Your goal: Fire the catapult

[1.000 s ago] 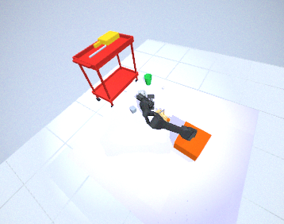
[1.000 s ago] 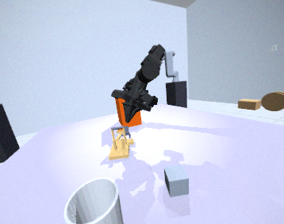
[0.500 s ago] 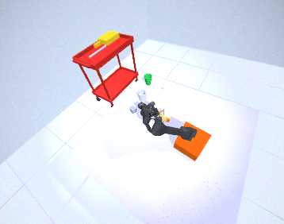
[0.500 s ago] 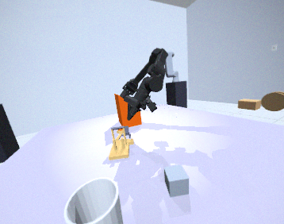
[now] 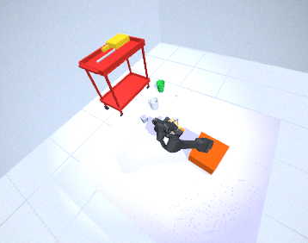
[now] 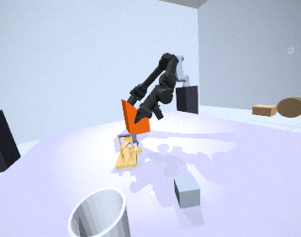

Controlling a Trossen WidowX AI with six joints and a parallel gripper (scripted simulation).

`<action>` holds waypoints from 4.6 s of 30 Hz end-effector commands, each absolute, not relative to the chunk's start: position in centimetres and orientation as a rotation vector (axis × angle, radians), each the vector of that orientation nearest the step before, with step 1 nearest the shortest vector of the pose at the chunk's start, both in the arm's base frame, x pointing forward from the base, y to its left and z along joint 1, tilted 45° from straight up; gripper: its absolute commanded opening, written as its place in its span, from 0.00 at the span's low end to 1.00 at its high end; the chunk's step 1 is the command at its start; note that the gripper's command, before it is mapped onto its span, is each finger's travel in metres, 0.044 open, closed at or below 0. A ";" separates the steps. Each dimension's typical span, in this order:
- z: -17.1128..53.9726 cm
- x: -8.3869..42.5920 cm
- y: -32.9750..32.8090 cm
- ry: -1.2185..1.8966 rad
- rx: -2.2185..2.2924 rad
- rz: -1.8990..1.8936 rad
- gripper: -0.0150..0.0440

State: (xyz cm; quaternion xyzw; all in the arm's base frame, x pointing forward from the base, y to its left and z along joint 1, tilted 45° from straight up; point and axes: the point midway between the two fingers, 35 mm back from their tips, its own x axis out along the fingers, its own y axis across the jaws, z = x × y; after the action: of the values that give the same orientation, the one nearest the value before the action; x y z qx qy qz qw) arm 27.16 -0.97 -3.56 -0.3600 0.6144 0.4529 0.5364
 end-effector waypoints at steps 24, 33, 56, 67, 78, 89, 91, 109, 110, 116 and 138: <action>-5.9 27.5 1.4 1.466 -0.876 1.098 0.25; -6.9 27.7 2.5 1.465 -0.876 1.098 0.25; -9.5 27.9 5.2 1.466 -0.875 1.100 0.25; -10.7 27.9 6.4 1.466 -0.874 1.101 0.25; -6.5 29.1 5.7 1.464 -0.878 1.099 0.25; -1.2 29.8 3.2 1.455 -0.848 1.058 0.43; -1.3 30.5 2.8 1.448 -0.815 1.021 0.52; -2.4 37.5 -1.2 1.373 -0.434 0.674 1.00; -2.5 38.0 -1.5 1.367 -0.406 0.652 1.00; -2.7 40.6 -3.3 1.326 -0.234 0.529 1.00; -3.2 48.5 -13.4 1.099 0.388 0.135 1.00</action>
State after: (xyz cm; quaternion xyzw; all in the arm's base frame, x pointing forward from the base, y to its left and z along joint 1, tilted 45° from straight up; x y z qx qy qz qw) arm 47.48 -11.99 -3.18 0.1412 0.5359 0.0832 0.8282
